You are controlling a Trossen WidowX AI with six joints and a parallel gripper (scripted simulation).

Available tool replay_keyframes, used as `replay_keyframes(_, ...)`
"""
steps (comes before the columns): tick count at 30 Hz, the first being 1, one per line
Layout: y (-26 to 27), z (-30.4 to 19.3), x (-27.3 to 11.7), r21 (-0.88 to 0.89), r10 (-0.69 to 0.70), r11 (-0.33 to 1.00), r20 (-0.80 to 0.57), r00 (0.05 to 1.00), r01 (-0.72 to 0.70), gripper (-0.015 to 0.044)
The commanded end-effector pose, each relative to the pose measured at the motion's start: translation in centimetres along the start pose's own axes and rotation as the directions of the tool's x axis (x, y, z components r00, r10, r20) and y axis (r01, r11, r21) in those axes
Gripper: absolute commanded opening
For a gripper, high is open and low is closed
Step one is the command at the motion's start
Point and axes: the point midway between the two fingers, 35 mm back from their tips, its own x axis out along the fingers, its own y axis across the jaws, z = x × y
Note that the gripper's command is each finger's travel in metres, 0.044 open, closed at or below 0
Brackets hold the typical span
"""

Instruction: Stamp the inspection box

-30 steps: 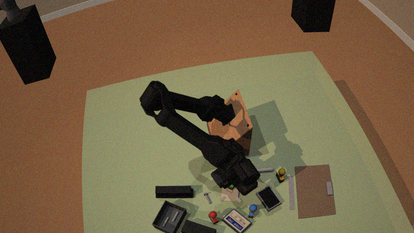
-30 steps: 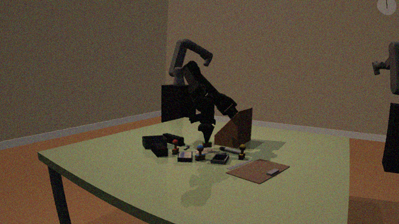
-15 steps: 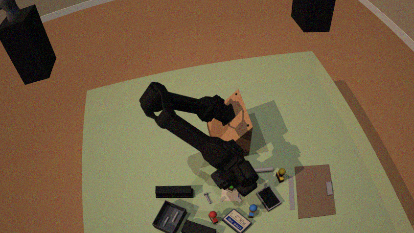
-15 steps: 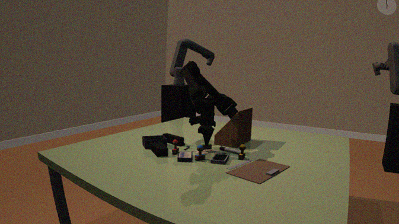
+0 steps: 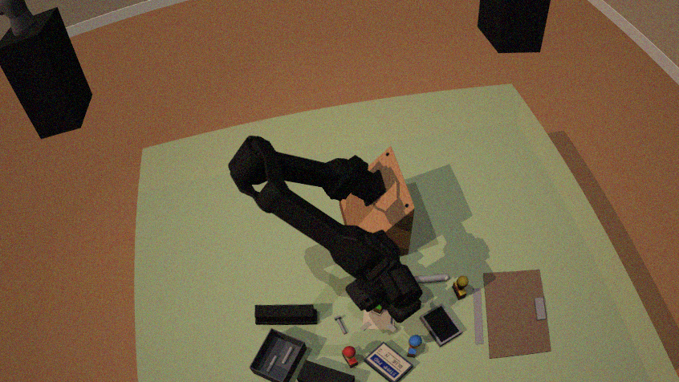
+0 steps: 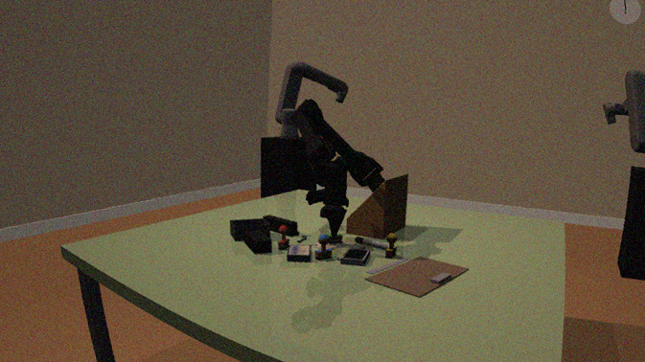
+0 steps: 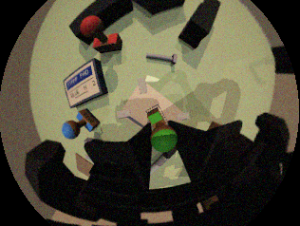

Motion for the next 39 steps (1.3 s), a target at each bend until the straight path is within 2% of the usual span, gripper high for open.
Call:
replay_keyframes(1,-0.1,-0.01,0.1,-0.006,-0.003,1.0,0.005,1.0,0.003,0.0)
replay_keyframes(39,-0.12,-0.01,0.6,-0.007,-0.002,1.0,0.005,1.0,0.002,0.0)
